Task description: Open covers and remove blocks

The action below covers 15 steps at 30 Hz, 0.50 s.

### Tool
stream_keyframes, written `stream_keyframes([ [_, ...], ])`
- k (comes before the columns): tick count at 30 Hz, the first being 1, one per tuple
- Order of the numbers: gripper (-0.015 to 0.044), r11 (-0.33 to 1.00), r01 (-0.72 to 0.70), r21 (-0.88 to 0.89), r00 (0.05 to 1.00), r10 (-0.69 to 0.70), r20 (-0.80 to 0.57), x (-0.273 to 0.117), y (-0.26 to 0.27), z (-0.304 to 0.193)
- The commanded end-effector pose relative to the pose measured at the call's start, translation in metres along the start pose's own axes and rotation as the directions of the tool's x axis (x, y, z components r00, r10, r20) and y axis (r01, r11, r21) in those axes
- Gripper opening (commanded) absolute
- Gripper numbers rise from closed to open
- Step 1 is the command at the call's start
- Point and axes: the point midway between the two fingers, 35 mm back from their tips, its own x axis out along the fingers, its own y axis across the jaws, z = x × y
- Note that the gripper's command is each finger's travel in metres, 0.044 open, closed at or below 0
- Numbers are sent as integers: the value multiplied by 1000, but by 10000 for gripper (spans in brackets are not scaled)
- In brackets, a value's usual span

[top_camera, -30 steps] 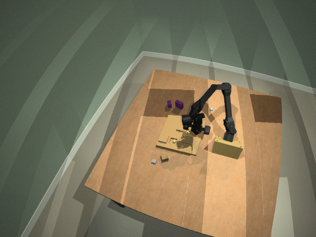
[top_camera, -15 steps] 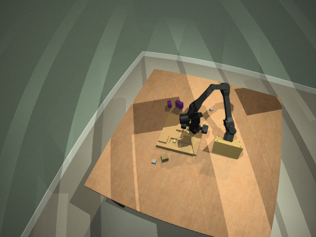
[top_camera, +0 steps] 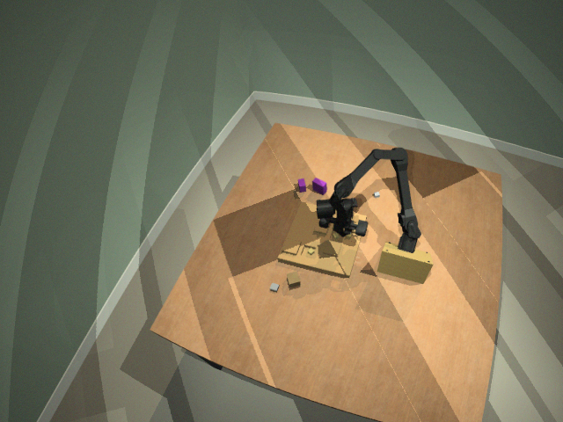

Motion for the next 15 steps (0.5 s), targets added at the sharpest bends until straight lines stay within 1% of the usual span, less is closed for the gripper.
stream_keyframes([
  [1,0,1000,1,0,1000,-1,4,1,5,3],
  [15,0,1000,0,1,1000,0,4,1,17,12],
])
